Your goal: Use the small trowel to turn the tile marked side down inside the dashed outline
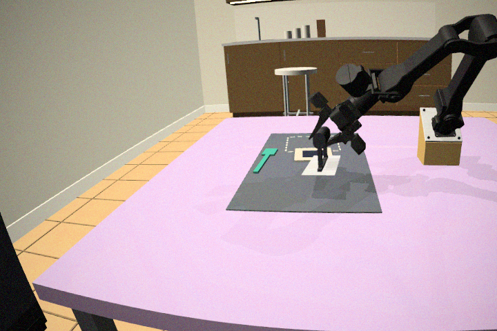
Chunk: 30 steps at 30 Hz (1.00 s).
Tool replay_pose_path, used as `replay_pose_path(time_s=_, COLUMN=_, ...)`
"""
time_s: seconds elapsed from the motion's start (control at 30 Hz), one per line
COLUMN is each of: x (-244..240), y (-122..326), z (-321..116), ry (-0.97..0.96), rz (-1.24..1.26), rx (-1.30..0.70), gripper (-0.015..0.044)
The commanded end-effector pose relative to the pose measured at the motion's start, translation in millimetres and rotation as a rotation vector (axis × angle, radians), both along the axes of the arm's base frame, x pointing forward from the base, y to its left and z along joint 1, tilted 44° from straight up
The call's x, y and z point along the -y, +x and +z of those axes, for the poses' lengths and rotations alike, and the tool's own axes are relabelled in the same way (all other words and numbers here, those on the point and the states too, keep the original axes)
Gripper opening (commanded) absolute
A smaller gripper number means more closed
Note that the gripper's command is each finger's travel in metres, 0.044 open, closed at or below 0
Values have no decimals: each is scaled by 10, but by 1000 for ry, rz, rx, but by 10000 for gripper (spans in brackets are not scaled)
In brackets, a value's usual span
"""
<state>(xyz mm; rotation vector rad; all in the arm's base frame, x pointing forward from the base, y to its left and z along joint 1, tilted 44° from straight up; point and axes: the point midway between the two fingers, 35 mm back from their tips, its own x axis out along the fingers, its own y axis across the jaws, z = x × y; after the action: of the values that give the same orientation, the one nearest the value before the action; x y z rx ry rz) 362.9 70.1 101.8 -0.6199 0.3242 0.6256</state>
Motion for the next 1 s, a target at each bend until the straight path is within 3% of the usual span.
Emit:
replay_pose_path(time_s=0.0, x=87, y=115, z=-4, ry=-4, rz=24, rx=57, gripper=0)
replay_pose_path(time_s=0.23, x=193, y=230, z=-84, ry=-14, rz=83, rx=141, gripper=0)
replay_pose_path(time_s=0.97, x=56, y=230, z=-313, ry=-13, rz=85, rx=143, gripper=0)
